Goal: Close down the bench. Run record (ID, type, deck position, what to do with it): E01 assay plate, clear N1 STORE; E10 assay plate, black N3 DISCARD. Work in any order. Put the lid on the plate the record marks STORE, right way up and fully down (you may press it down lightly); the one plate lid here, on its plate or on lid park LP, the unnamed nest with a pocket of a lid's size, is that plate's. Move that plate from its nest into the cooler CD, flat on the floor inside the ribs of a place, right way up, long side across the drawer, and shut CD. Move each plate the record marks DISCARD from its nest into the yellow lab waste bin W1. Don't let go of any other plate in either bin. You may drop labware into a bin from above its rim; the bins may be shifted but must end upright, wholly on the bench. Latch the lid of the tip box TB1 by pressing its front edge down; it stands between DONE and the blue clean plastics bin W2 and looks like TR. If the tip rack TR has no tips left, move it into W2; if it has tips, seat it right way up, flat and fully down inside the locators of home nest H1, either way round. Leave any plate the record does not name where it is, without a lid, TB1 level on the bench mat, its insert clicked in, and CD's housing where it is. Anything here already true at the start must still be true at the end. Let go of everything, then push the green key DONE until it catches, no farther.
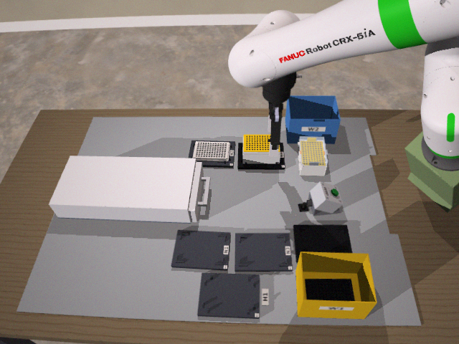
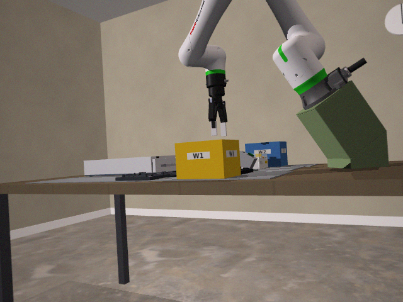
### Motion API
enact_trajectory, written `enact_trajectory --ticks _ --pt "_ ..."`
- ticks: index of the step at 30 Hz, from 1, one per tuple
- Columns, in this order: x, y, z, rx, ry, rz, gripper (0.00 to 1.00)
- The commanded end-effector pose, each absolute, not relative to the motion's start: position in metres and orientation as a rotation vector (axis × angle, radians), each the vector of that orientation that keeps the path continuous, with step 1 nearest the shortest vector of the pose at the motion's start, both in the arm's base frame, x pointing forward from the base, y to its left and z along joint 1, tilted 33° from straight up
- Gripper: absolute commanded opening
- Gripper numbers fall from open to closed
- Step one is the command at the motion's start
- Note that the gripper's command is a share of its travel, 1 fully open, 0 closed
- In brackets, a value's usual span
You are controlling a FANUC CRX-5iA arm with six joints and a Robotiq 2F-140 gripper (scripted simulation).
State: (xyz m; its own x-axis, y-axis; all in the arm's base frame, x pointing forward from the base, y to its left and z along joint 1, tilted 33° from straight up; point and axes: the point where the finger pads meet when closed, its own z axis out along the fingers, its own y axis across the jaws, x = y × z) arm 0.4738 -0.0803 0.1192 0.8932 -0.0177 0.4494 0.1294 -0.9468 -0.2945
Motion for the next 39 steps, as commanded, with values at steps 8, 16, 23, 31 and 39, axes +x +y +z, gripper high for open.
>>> enact_trajectory --ticks 8,16,23,31,39 --pt "0.489 -0.114 0.116 -2.739 -0.085 -0.654 0.66" --pt "0.502 -0.143 0.113 -2.739 -0.085 -0.654 0.66" --pt "0.512 -0.165 0.110 -2.739 -0.085 -0.654 0.66" --pt "0.512 -0.165 0.110 -2.739 -0.085 -0.654 0.66" --pt "0.516 -0.162 0.103 -2.739 -0.085 -0.654 0.66"
